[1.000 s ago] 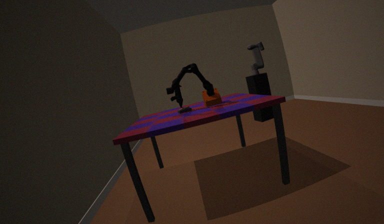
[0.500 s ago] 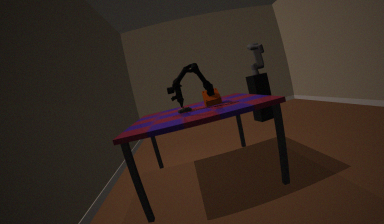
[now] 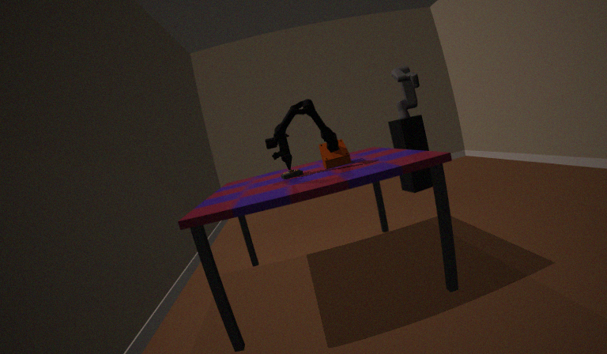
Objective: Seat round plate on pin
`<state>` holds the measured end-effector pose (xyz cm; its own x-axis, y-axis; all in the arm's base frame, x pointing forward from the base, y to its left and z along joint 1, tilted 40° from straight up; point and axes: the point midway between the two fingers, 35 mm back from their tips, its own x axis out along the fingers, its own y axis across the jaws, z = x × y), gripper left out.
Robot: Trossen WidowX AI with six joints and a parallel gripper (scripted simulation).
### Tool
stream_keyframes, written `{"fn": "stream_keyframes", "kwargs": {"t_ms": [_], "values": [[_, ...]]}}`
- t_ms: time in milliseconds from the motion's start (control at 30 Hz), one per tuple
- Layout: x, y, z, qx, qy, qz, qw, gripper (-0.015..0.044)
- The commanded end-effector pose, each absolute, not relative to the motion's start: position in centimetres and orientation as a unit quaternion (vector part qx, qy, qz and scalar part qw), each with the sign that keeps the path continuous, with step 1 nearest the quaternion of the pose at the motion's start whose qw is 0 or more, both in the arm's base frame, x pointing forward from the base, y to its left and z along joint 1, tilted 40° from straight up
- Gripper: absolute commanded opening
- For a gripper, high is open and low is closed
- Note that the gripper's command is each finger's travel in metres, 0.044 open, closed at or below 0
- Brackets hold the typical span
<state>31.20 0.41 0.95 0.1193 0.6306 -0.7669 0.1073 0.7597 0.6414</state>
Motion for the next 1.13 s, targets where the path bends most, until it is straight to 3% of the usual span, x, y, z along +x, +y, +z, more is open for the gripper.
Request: {"fn": "stream_keyframes", "kwargs": {"t_ms": [0,333,1100], "values": [[31.0,0.6,0.9,0.292,0.637,0.189,0.688,0.0000],[30.2,-2.0,4.1,0.292,0.637,0.188,0.688,0.0000],[30.3,-1.7,3.6,0.295,0.636,0.188,0.687,0.0000]]}}
